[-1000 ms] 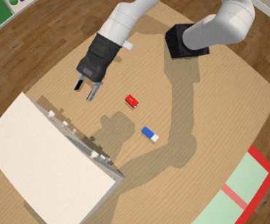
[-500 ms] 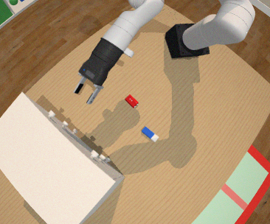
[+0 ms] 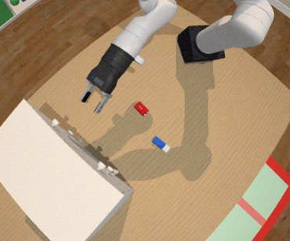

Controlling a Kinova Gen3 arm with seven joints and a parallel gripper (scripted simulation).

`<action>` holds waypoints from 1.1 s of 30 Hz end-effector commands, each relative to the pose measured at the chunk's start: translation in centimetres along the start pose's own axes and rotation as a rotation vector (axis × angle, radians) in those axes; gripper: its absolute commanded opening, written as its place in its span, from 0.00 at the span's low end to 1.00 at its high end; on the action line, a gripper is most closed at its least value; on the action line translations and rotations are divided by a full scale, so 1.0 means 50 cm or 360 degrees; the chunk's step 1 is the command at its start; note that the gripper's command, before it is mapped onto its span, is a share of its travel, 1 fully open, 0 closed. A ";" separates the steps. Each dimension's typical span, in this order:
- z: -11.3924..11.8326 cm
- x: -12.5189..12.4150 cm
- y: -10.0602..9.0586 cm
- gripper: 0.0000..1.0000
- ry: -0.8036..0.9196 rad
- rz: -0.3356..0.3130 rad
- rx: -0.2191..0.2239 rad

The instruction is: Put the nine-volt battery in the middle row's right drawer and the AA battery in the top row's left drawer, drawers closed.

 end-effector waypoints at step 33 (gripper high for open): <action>0.000 -0.003 0.005 0.67 0.0009 -0.0004 0.0000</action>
Point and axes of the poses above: the point where the finger pads meet when closed, its own y axis out along the fingers, its own z axis across the jaws, x = y × z, the point moved 6 cm from there along -y, back along the fingers, and after that the axes turned 11 degrees about y, right-handed, at the moved point
